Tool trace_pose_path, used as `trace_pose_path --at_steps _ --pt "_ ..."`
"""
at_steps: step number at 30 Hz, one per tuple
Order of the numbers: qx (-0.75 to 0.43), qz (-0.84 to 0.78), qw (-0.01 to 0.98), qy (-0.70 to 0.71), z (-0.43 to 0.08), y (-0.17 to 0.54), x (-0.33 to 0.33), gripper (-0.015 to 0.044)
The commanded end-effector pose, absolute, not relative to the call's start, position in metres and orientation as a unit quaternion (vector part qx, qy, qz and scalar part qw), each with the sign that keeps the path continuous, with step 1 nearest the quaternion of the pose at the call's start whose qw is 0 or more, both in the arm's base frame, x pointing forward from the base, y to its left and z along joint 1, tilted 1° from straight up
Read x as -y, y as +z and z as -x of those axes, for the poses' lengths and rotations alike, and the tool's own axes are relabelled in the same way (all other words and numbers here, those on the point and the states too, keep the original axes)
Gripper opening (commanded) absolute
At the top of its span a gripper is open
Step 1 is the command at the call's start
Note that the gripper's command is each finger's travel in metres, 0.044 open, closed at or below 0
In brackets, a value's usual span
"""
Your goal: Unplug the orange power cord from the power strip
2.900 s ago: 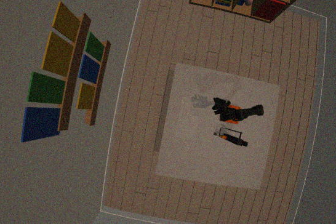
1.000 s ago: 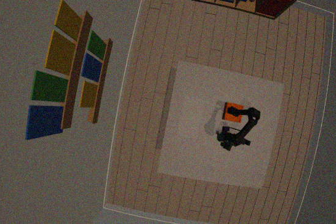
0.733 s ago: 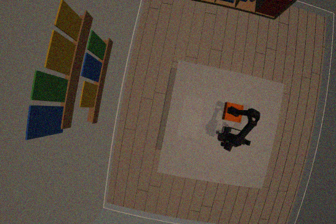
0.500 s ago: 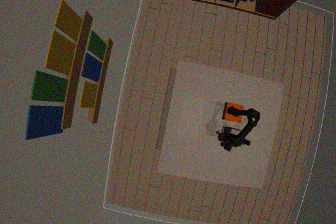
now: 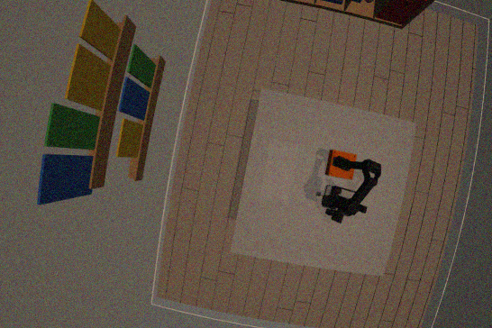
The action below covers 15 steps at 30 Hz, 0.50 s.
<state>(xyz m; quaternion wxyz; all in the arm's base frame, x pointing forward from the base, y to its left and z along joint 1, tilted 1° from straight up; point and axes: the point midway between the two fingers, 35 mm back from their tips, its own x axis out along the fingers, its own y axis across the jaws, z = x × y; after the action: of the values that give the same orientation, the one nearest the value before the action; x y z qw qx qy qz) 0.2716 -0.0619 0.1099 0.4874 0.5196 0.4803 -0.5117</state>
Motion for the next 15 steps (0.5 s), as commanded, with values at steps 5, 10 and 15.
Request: trace_pose_path --at_steps 5,10,15 --pt "-0.481 -0.522 0.484 -0.513 -0.270 0.110 0.047 0.0160" --pt "-0.481 -0.522 0.484 -0.513 -0.270 0.110 0.042 0.0160" --pt "-0.481 -0.522 0.484 -0.513 -0.270 0.107 0.042 0.0160"
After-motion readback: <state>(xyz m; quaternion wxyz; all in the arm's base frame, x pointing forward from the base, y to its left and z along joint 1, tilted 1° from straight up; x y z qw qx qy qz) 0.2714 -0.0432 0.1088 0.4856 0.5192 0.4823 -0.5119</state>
